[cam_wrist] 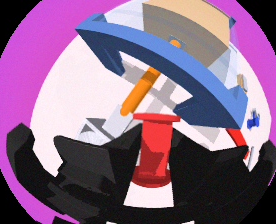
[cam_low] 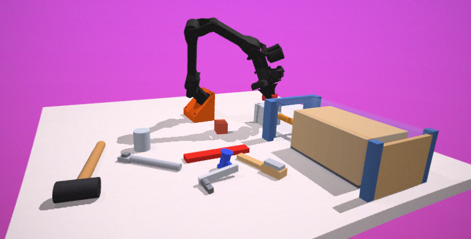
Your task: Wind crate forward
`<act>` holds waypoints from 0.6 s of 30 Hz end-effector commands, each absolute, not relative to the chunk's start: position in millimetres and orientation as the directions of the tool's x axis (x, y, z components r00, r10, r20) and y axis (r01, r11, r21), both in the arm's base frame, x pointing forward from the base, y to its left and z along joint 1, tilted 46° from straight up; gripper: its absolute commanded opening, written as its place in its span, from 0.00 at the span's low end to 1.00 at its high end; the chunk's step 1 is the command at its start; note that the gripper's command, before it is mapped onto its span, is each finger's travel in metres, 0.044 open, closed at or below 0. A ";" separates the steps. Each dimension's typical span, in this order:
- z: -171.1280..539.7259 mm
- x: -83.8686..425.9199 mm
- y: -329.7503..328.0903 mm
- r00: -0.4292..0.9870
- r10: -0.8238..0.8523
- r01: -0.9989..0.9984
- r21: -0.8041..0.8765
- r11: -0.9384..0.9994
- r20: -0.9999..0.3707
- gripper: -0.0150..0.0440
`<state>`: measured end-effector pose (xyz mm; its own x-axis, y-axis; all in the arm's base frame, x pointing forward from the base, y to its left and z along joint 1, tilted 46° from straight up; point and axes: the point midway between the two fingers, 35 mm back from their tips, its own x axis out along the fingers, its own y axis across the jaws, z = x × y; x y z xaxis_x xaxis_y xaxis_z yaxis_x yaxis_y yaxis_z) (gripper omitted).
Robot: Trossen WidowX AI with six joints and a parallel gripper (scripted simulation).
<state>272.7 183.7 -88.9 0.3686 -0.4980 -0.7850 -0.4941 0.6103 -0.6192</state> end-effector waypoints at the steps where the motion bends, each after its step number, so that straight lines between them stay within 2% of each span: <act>1: -97.3 278.1 190.3 0.368 -0.489 -0.492 -0.612 0.619 -0.791 0.25; 18: -115.3 287.3 209.3 0.369 -0.488 -0.492 -0.612 0.620 -0.791 0.25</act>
<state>286.7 203.2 -107.6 0.3744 -0.4961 -0.7834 -0.4931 0.6089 -0.6213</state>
